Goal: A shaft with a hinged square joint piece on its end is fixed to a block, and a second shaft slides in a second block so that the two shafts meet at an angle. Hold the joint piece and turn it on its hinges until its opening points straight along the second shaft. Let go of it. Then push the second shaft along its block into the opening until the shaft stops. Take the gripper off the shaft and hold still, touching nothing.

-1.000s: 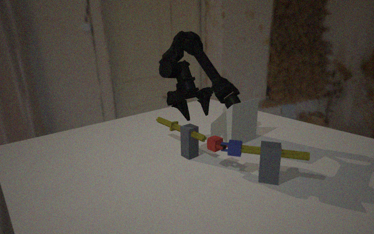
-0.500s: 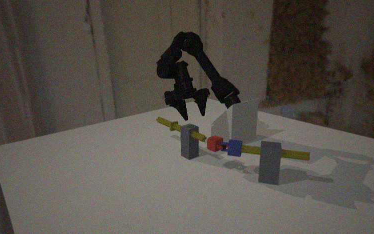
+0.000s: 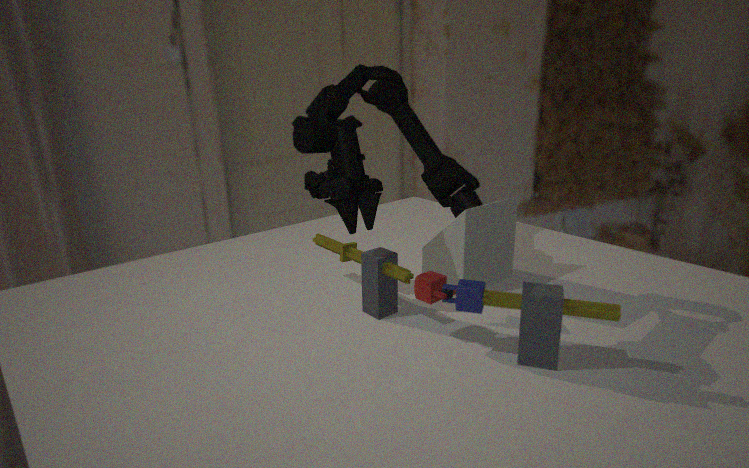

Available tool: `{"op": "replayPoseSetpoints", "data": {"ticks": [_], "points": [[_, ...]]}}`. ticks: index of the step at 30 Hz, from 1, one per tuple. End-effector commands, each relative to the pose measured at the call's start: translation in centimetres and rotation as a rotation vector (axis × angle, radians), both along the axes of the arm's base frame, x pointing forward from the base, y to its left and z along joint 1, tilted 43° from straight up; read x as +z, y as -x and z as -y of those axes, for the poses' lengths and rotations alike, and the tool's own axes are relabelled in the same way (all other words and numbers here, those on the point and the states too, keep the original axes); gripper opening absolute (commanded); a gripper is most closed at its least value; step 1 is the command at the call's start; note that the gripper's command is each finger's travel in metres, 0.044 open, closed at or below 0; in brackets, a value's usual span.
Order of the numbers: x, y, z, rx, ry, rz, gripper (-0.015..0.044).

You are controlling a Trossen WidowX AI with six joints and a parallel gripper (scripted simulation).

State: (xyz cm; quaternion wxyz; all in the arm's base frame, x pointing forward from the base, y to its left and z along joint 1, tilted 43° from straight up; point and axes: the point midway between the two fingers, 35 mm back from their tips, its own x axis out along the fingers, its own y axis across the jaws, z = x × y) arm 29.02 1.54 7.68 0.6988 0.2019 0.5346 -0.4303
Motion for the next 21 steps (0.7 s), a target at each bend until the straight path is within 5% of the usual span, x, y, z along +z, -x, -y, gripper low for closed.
{"op": "replayPoseSetpoints", "data": {"ticks": [1, 21], "points": [[1.5, -0.3, 1.6, 0.124, 0.06, -0.046, 0.044], [8.1, 0.2, 8.5, 0.65, 0.3, -0.389, 0.044]]}}
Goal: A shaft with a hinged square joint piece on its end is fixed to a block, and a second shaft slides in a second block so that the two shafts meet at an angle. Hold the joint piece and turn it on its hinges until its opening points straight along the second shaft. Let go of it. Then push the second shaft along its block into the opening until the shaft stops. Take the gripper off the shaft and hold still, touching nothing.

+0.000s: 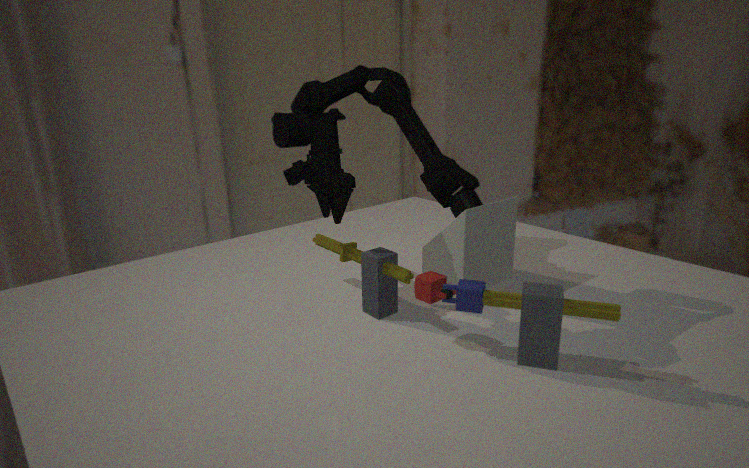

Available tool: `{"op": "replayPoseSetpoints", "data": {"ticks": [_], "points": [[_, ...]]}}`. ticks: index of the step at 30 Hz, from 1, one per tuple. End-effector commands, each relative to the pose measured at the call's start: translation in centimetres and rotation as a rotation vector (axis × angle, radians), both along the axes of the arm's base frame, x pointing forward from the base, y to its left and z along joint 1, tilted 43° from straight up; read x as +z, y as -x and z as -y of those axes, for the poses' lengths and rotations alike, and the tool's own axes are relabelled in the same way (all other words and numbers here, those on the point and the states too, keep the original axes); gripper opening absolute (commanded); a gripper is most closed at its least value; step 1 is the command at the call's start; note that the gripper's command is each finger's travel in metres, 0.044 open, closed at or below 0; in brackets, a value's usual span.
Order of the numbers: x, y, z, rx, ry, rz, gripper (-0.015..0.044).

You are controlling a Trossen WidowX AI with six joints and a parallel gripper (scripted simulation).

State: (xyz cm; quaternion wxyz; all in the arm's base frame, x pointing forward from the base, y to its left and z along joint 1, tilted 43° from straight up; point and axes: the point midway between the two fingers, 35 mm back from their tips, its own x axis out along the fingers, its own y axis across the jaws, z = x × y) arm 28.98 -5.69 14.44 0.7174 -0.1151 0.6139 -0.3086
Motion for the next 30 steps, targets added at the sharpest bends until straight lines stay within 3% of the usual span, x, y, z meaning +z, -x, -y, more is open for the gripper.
{"op": "replayPoseSetpoints", "data": {"ticks": [1, 8, 15, 30], "points": [[1.7, 0.3, 1.6, 0.104, 0.061, -0.086, 0.044], [3.9, 1.0, 3.6, 0.245, 0.137, -0.231, 0.044], [4.0, 1.0, 3.7, 0.244, 0.139, -0.231, 0.044], [2.2, 0.8, 5.2, -0.119, 0.106, 0.098, 0.044]]}}
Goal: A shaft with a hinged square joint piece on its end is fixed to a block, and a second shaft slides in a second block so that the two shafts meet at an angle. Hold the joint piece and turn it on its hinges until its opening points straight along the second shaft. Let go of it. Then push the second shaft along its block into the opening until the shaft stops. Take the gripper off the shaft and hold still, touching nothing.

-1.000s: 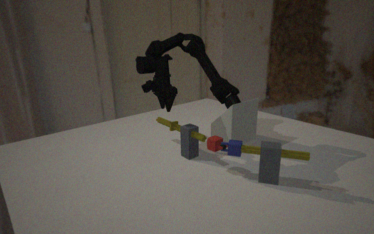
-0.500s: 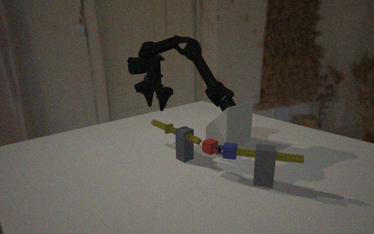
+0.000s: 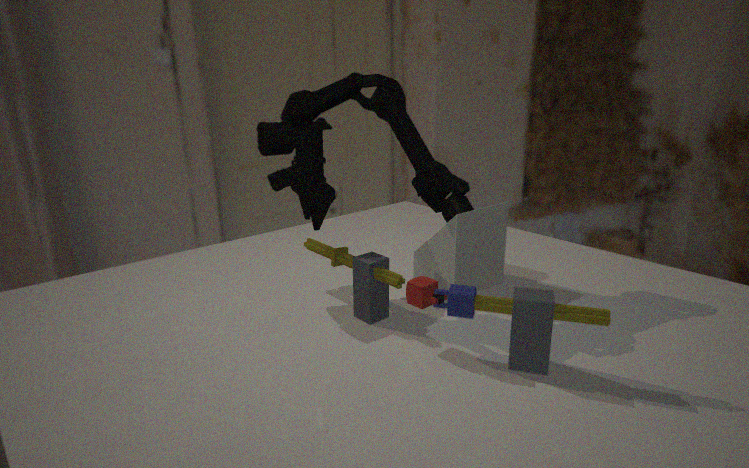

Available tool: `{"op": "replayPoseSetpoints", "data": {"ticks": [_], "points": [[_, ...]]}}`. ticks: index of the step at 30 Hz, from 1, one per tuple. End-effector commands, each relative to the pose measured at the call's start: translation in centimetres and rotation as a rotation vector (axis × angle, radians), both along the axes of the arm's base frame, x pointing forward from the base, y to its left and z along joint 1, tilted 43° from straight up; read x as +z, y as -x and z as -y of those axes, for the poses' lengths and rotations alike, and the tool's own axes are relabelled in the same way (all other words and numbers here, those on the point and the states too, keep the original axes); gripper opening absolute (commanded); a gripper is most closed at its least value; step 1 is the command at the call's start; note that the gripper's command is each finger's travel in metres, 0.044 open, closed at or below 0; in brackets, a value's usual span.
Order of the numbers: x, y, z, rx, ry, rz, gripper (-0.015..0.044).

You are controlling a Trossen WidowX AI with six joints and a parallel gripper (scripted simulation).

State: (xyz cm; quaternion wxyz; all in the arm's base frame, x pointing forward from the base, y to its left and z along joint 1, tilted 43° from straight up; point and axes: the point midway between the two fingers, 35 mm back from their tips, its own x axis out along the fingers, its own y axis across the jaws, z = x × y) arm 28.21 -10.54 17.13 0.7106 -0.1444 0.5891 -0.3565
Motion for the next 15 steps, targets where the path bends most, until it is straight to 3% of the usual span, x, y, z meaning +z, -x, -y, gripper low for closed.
{"op": "replayPoseSetpoints", "data": {"ticks": [1, 15], "points": [[-0.6, 0.0, 0.5, -0.107, -0.014, 0.107, 0.044], [-2.1, 0.0, 2.1, -0.441, -0.049, 0.448, 0.044]]}}
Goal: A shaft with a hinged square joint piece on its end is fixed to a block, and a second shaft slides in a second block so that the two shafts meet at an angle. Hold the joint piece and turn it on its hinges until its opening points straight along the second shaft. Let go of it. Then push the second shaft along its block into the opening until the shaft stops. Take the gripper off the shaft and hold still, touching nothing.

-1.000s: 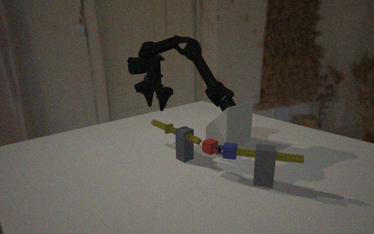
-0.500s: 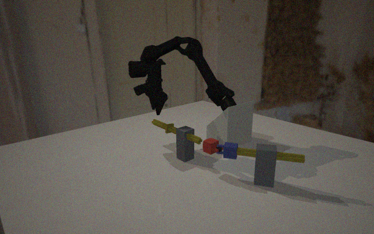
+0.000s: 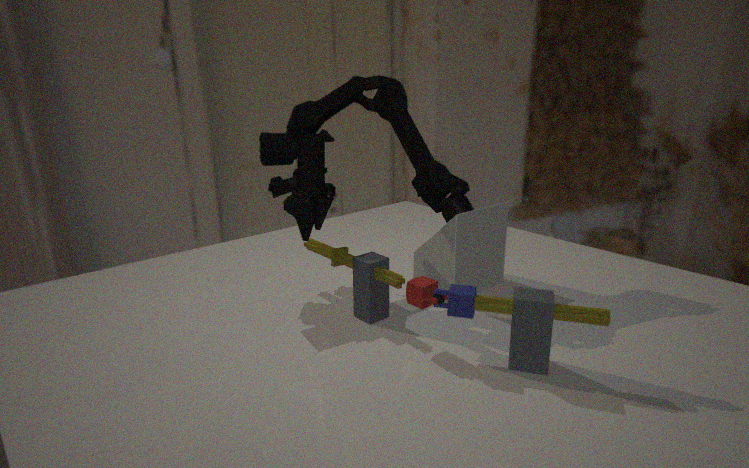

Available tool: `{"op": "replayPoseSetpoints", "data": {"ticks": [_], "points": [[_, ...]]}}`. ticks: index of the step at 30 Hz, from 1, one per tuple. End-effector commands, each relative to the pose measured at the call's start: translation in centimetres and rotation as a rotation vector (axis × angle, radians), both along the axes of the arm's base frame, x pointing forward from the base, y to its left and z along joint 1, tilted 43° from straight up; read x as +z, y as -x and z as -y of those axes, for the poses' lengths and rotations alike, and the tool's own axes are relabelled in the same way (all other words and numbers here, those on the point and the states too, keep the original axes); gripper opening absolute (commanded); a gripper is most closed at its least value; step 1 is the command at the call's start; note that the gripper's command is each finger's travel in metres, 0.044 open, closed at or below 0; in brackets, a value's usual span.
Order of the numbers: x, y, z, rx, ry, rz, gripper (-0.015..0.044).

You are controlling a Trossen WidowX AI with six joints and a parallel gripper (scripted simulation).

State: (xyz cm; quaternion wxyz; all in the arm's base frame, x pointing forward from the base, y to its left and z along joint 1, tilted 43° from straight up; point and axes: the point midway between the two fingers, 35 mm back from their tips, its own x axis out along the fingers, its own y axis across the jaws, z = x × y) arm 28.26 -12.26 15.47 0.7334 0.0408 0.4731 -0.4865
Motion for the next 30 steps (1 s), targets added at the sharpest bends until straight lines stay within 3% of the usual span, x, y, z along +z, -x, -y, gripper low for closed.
{"op": "replayPoseSetpoints", "data": {"ticks": [1, 16, 30], "points": [[-0.6, 0.1, 0.5, -0.107, -0.017, 0.109, 0.044], [-2.0, 0.3, 2.2, -0.457, -0.06, 0.471, 0.044], [-2.8, 0.2, 2.8, -0.473, -0.061, 0.487, 0.044]]}}
